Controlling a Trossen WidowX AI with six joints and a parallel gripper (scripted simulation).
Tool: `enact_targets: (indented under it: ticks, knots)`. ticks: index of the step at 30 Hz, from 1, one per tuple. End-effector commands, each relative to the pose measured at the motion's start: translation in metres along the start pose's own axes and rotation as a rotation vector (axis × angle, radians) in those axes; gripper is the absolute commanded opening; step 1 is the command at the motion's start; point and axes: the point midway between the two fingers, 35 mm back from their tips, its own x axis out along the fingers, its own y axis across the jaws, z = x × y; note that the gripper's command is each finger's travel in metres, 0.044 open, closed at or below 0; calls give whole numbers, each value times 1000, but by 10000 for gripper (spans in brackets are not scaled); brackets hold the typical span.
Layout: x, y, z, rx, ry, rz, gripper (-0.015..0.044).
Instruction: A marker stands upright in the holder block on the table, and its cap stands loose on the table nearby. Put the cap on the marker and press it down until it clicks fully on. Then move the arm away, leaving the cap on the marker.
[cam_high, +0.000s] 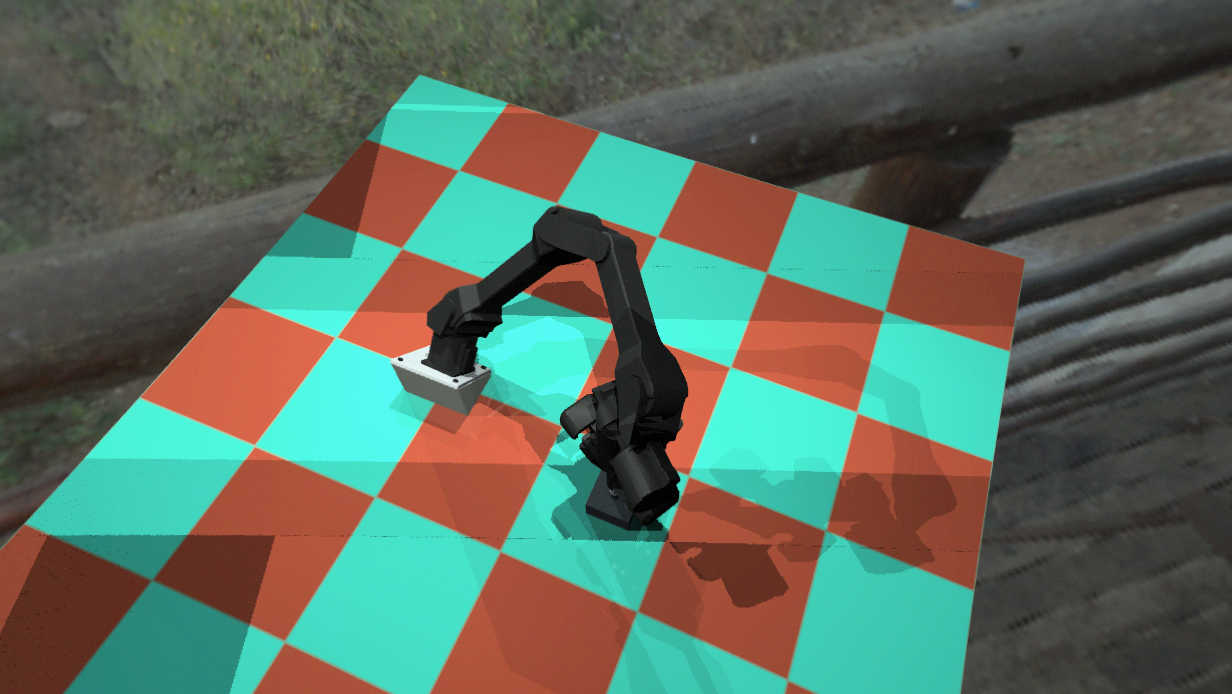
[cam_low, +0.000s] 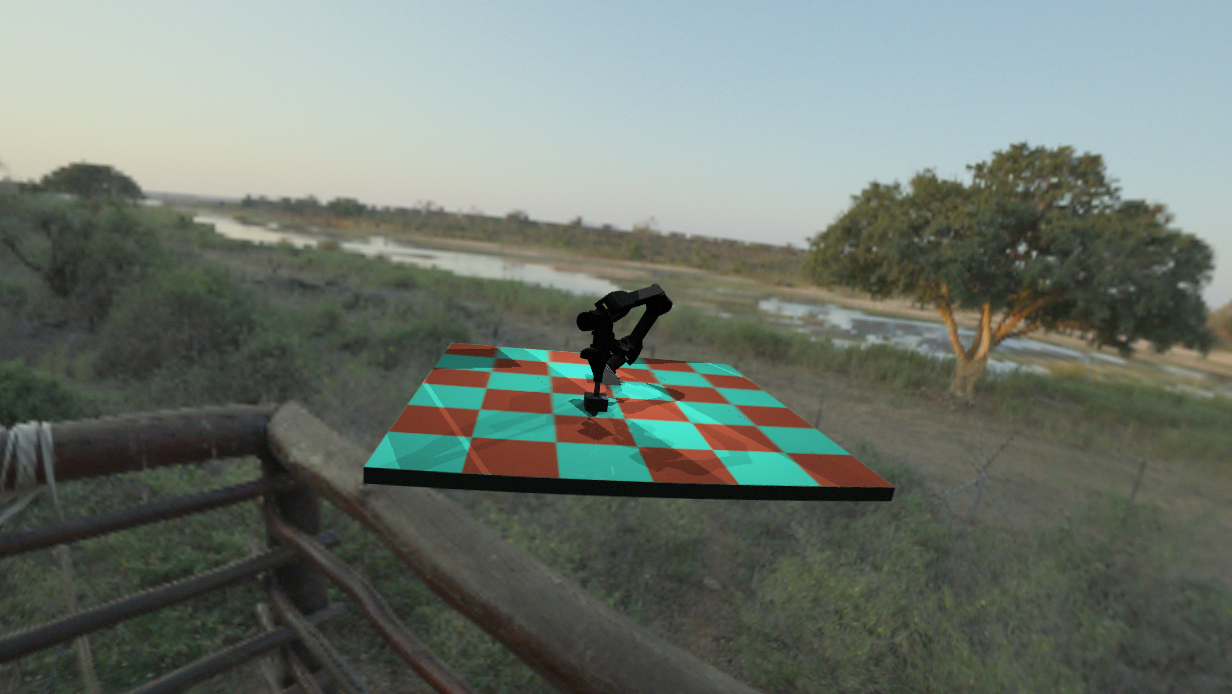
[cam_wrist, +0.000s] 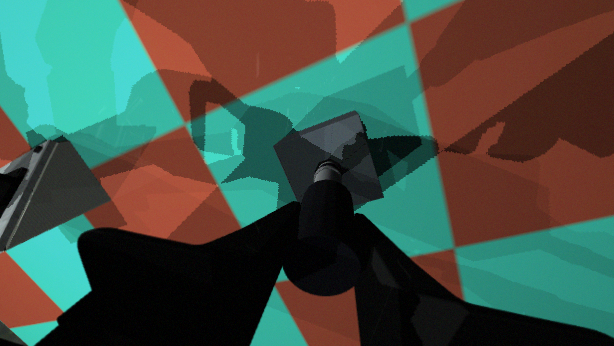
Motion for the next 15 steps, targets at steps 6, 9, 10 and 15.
enact_targets:
  ticks: [6, 9, 10, 15]
  knots:
    - [14, 0, 1, 5, -5, -1, 0]
    - [19, 0, 1, 5, -5, -1, 0]
    - [21, 0, 1, 5, -5, -1, 0]
    - [29, 1, 1, 5, -6, -1, 0]
